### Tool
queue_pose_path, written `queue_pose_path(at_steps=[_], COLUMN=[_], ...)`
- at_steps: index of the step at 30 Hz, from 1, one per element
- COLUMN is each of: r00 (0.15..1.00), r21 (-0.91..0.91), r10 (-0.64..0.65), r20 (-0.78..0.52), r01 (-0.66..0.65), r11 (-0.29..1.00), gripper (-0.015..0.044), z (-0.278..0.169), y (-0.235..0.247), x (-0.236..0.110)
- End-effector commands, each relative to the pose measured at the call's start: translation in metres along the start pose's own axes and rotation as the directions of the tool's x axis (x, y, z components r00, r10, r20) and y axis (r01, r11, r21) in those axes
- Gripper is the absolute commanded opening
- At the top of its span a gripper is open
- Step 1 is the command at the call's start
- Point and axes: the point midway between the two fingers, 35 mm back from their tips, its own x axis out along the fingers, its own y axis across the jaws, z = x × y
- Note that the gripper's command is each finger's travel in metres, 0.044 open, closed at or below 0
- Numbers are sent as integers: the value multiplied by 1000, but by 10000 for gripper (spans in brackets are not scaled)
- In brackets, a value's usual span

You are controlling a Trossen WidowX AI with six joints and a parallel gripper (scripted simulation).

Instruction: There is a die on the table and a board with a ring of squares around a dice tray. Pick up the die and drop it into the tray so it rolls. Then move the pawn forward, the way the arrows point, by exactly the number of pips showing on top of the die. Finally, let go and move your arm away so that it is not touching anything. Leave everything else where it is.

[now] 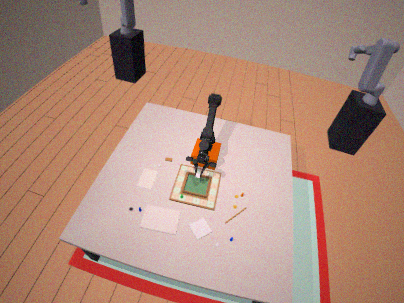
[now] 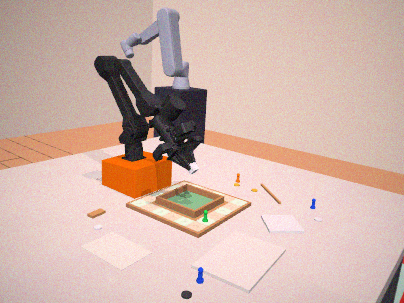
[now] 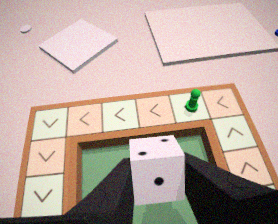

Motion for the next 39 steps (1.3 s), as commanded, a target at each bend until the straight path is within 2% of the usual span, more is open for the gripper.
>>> queue_pose_path(at_steps=[1,10,14,18,20,26,30,34,37,38,39], r00=[1000,1000,1000,1000,999,943,856,733,678,678,724], r21=[0,0,-4,-4,-4,-6,-6,-4,-3,-3,-10], r10=[0,0,-3,-3,-3,-4,-5,-5,-4,-4,-8], r20=[0,0,-4,-5,-39,-332,-517,-681,-735,-735,-690], r01=[0,0,3,3,3,2,2,3,3,3,2], r11=[1000,1000,1000,1000,1000,1000,1000,1000,1000,1000,1000], gripper=[0,236,341,440,440,440,440,440,440,440,440], z=[0,2,29,31,30,24,19,11,8,8,9], y=[0,0,0,0,0,0,0,0,0,0,-1], x=[0,-1,-25,-27,-25,-7,5,17,21,21,19])
